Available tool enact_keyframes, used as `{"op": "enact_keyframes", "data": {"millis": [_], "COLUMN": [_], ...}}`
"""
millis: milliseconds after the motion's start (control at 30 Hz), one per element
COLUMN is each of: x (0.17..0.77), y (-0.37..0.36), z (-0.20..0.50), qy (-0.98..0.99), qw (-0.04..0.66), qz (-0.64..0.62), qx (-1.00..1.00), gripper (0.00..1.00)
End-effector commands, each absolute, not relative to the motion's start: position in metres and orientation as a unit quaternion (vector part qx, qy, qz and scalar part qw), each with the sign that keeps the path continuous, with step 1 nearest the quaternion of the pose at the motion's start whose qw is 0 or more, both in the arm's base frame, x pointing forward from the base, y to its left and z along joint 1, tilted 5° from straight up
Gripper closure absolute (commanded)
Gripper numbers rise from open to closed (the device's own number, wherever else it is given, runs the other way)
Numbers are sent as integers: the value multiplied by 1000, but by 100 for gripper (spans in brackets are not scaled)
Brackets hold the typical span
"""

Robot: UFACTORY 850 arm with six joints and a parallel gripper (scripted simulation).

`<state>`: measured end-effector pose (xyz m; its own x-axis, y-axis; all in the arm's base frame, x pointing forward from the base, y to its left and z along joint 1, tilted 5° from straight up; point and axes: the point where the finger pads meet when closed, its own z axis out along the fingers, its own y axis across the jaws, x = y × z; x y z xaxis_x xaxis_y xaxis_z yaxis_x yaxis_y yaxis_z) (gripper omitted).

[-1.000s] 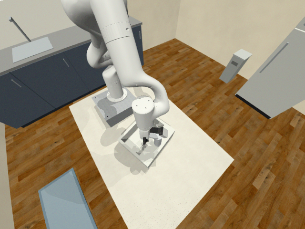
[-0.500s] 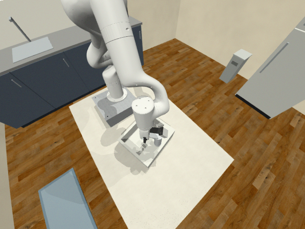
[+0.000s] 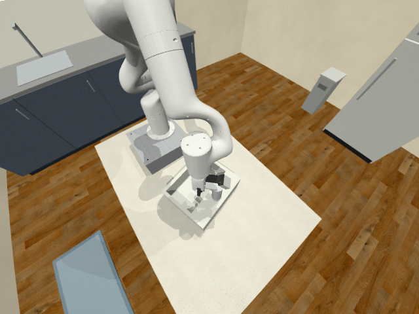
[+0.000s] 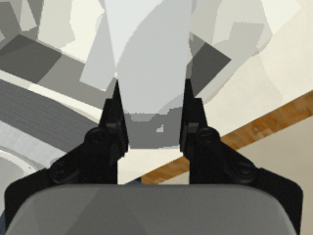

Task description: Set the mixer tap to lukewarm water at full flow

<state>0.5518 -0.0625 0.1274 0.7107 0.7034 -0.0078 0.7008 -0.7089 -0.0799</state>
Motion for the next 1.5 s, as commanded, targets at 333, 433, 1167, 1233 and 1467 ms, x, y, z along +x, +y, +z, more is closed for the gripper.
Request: {"op": "enact_keyframes", "data": {"millis": [333, 433, 1167, 1233, 1467], "x": [553, 553, 542, 540, 535], "y": [-63, -63, -49, -45, -33], "z": [128, 128, 130, 130, 131], "qy": [-380, -380, -270, -237, -150], "qw": [35, 35, 33, 32, 30], "qz": [18, 18, 22, 23, 26], "qx": [-924, -924, -962, -971, -988], "gripper": [100, 100, 100, 100, 100]}}
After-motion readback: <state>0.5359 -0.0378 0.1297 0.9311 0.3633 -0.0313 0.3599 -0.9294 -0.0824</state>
